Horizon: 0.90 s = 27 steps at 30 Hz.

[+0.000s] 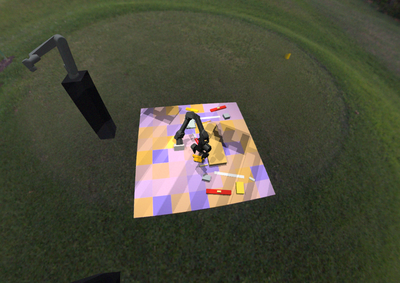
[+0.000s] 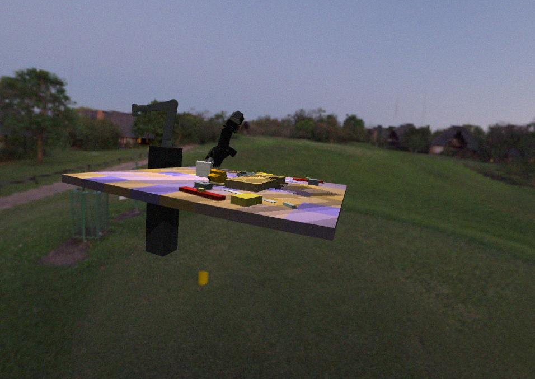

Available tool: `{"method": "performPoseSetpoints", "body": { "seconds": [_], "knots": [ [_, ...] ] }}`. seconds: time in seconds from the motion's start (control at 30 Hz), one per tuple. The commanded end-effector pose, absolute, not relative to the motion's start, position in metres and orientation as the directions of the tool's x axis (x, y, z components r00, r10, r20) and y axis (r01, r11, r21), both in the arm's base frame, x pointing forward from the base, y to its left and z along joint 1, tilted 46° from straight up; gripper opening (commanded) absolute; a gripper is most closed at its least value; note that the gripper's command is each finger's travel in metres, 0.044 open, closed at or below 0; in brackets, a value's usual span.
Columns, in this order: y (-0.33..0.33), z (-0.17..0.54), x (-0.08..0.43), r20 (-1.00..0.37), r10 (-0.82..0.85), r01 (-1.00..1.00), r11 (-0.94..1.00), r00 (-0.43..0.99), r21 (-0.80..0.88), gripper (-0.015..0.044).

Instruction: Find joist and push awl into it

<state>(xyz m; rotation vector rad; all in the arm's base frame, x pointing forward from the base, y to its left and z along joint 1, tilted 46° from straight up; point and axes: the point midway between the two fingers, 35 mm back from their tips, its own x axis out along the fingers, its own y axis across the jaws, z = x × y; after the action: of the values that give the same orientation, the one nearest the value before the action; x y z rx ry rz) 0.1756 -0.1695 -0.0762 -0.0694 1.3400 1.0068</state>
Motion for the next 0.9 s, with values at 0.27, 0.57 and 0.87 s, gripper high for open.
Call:
{"method": "performPoseSetpoints", "body": {
  "seconds": [0.27,0.57,0.87],
  "knots": [
    [-0.1782,-0.1022,0.1649,-0.648,0.759,-0.917,0.301,0.065,0.261,0.0440],
    [-0.1782,-0.1022,0.1649,-0.648,0.759,-0.917,0.301,0.065,0.261,0.0440],
    [-0.1711,-0.1103,0.1657,-0.648,0.759,-0.917,0.301,0.066,0.260,0.0440]
  ]
}}
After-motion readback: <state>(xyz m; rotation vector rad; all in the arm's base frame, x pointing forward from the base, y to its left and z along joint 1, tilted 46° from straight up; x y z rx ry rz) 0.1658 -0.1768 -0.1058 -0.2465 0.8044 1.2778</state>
